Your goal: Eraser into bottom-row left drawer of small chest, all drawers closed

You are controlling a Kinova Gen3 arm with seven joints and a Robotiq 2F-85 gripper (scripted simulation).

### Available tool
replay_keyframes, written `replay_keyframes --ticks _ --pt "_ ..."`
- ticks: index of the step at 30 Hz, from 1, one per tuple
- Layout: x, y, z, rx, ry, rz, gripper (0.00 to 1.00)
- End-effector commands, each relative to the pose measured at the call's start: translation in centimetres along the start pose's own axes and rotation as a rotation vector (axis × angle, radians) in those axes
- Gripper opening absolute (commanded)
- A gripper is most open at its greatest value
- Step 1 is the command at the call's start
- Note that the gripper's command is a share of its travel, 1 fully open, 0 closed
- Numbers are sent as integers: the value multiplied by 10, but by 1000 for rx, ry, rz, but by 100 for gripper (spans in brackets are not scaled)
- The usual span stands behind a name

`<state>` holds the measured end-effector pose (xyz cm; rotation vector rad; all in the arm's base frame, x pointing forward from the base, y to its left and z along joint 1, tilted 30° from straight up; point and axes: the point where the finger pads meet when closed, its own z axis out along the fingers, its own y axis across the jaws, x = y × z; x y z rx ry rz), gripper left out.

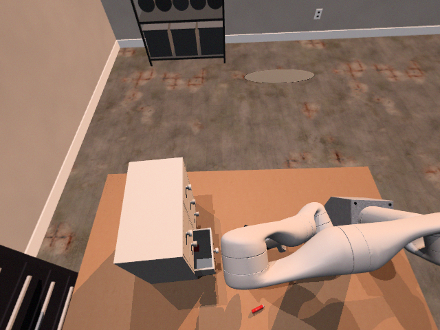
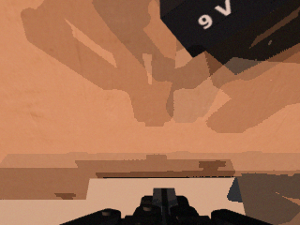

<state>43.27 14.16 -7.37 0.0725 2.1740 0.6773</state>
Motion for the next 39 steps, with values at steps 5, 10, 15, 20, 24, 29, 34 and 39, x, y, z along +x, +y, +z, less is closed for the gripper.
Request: replay_keyframes --ticks 5,10,15,20,24,29,34,39 --pt "-1 0 0 0 -2 0 0" --pt "-1 0 0 0 -2 0 0" --pt "-1 0 0 0 -2 0 0" --pt "-1 0 0 0 -2 0 0" --pt "-1 0 0 0 -2 0 0" --pt "-1 0 0 0 -2 0 0" --pt "-2 0 1 0 -2 0 0" --pt "-3 0 2 0 -2 0 0"
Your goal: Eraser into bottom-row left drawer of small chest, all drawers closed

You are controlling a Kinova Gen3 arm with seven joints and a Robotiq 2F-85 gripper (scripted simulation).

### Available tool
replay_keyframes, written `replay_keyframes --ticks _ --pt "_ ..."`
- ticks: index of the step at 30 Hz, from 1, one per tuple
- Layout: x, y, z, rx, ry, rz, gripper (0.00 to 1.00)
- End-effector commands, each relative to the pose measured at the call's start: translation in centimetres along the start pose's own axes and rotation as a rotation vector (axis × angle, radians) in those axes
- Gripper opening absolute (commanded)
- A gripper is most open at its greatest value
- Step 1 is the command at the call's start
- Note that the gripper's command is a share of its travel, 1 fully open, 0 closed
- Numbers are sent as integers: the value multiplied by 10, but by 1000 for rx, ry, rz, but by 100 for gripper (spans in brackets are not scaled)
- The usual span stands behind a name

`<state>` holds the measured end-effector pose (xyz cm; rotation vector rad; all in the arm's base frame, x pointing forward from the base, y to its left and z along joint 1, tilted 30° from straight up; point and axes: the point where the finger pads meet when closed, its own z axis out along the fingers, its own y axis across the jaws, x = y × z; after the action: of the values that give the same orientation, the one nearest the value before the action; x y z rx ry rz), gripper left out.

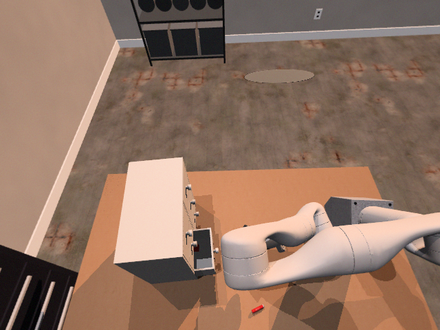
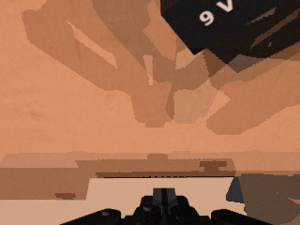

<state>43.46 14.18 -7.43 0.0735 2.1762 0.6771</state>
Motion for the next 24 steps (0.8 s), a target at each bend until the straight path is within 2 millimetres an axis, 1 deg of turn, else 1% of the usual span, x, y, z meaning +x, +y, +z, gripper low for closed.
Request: replay_keyframes --ticks 1,12,24 --pt "-3 0 1 -1 -4 -1 0" --pt "-7 0 7 -1 -4 -1 0" --pt "-18 0 19 -1 -4 -1 0"
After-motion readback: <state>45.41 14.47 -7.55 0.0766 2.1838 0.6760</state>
